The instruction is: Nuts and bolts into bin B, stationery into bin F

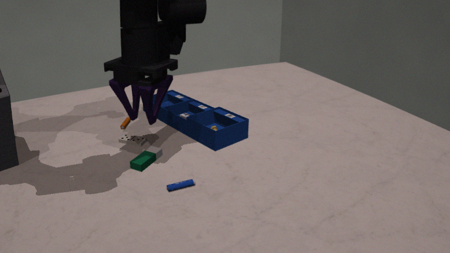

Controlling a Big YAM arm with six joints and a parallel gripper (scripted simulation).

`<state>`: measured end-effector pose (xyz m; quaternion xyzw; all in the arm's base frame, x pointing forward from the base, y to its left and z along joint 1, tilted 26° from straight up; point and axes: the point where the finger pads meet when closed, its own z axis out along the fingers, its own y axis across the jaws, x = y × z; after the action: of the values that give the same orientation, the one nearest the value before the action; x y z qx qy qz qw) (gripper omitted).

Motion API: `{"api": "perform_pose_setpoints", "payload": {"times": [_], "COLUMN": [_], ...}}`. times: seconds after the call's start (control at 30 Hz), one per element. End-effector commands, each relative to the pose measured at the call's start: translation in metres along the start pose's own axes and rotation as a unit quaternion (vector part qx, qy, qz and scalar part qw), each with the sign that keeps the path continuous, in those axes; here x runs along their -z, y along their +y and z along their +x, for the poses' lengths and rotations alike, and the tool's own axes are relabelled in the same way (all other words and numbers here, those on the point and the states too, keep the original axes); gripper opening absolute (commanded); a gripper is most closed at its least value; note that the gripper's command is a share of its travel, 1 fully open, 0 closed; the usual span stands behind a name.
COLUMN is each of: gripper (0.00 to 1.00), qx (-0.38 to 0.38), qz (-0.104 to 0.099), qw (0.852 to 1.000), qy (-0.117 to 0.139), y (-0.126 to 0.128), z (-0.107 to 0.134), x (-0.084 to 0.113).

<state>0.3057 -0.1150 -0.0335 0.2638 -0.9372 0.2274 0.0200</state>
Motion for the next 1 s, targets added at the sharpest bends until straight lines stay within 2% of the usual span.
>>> {"api": "perform_pose_setpoints", "payload": {"times": [0.0,0.07,0.13,0.53,0.7,0.73,0.87,0.97], "gripper": [0.37,0.37,0.37,0.37,0.37,0.37,0.37,0.37], "qx": [0.001,0.001,0.001,-0.002,-0.002,0.006,0.006,-0.003], "qz": [-0.001,-0.001,-0.001,0.004,0.006,0.011,0.001,0.006], "qw": [1.000,1.000,1.000,1.000,1.000,1.000,1.000,1.000], "qy": [-0.003,-0.002,-0.002,-0.007,-0.009,-0.017,-0.006,-0.008], "y": [-0.001,0.000,0.000,-0.004,-0.006,-0.006,-0.004,-0.010], "z": [0.003,0.003,0.003,-0.003,-0.006,-0.015,-0.010,-0.008], "x": [-0.007,-0.015,-0.015,-0.062,-0.063,-0.057,-0.060,-0.066]}}
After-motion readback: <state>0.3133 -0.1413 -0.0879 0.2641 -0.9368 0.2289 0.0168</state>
